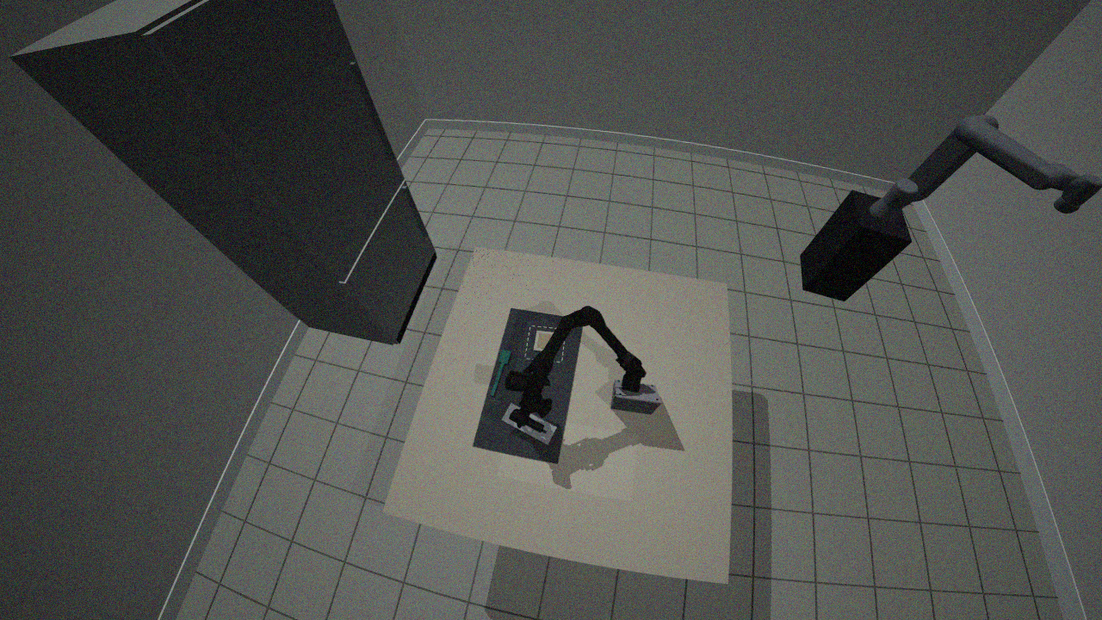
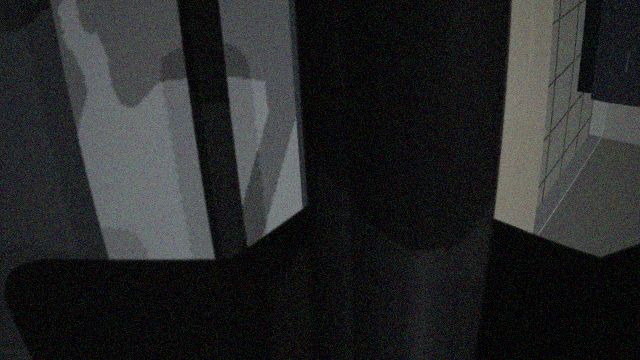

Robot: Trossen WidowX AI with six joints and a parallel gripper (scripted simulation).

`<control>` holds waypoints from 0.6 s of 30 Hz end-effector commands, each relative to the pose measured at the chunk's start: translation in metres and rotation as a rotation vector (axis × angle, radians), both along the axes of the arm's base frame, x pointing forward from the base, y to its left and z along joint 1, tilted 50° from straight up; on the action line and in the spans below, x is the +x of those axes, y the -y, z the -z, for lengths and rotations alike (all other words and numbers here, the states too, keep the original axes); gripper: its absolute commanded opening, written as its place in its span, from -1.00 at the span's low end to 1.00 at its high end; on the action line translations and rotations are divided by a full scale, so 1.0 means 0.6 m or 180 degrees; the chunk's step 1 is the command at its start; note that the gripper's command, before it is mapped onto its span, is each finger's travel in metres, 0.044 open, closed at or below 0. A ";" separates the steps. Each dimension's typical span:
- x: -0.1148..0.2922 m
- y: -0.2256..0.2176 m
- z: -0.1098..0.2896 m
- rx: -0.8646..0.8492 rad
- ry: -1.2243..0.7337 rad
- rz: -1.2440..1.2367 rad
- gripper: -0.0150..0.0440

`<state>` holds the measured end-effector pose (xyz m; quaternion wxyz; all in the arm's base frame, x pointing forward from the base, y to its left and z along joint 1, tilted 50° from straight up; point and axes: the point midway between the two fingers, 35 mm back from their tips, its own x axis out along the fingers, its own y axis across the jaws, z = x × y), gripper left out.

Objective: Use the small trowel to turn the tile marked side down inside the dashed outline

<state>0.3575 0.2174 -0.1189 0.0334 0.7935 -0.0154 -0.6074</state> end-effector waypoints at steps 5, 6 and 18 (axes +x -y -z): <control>-0.015 -0.025 0.037 0.0076 -0.0529 -0.0403 -0.49; -0.017 -0.027 0.041 0.0085 -0.0592 -0.0446 -0.49; -0.035 -0.039 0.067 0.0162 -0.0992 -0.0711 -0.49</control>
